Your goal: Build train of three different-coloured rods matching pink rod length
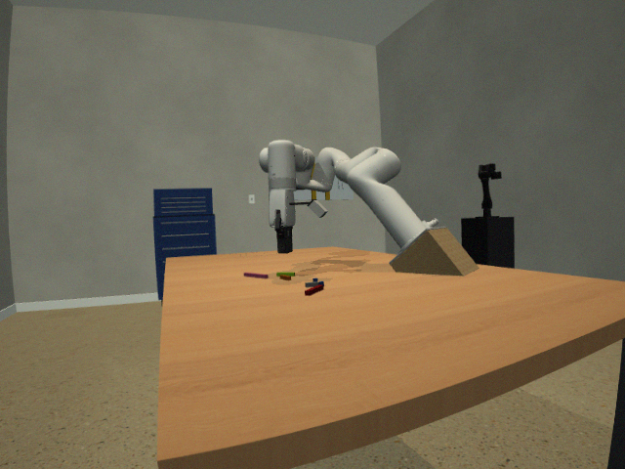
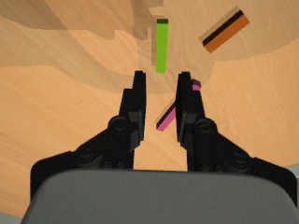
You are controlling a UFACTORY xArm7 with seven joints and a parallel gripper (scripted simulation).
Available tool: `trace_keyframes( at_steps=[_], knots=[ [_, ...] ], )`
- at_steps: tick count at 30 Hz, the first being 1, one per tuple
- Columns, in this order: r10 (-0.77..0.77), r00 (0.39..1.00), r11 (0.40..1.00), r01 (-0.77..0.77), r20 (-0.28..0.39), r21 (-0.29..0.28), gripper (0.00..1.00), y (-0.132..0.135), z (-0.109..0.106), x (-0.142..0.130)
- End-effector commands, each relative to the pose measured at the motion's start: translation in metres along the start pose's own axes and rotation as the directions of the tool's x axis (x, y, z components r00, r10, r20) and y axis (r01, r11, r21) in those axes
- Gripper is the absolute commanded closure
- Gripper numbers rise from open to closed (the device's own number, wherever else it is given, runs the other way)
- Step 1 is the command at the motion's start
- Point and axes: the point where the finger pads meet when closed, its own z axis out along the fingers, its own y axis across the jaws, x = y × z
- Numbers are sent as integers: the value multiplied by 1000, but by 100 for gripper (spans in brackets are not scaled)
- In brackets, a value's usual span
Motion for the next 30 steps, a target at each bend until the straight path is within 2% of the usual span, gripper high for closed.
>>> trace_keyframes(
  at_steps=[1,30],
  knots=[
    [0,1000,1000,0,2,-2,76,1,0,-1],
    [-1,1000,1000,1,1,-3,76,0,36,-1]
  ],
)
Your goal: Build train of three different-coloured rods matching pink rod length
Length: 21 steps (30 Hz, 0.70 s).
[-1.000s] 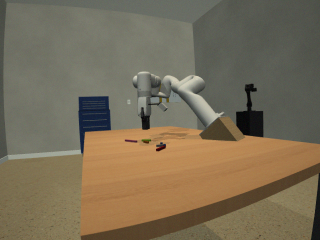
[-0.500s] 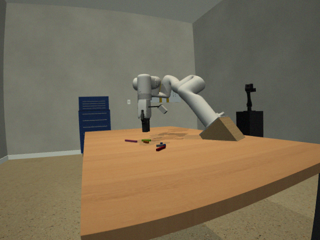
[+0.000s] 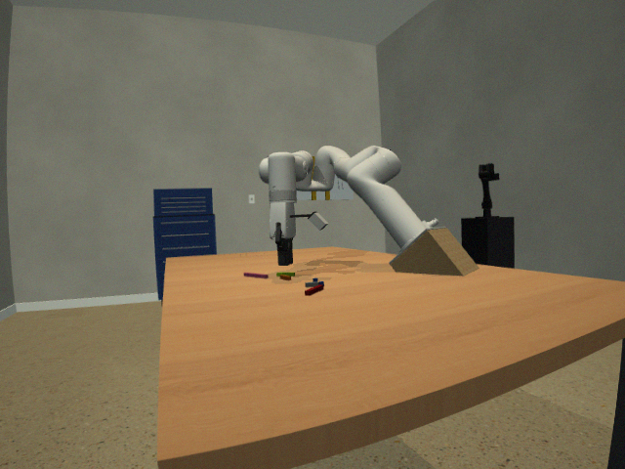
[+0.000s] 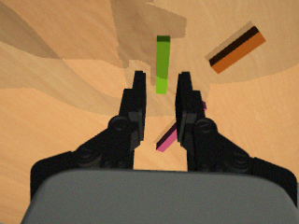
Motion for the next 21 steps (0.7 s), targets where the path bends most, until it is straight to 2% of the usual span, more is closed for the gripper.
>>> trace_keyframes(
  at_steps=[1,21],
  knots=[
    [0,1000,1000,0,2,-2,76,1,4,-1],
    [0,1000,1000,0,2,-2,76,1,16,-1]
  ],
)
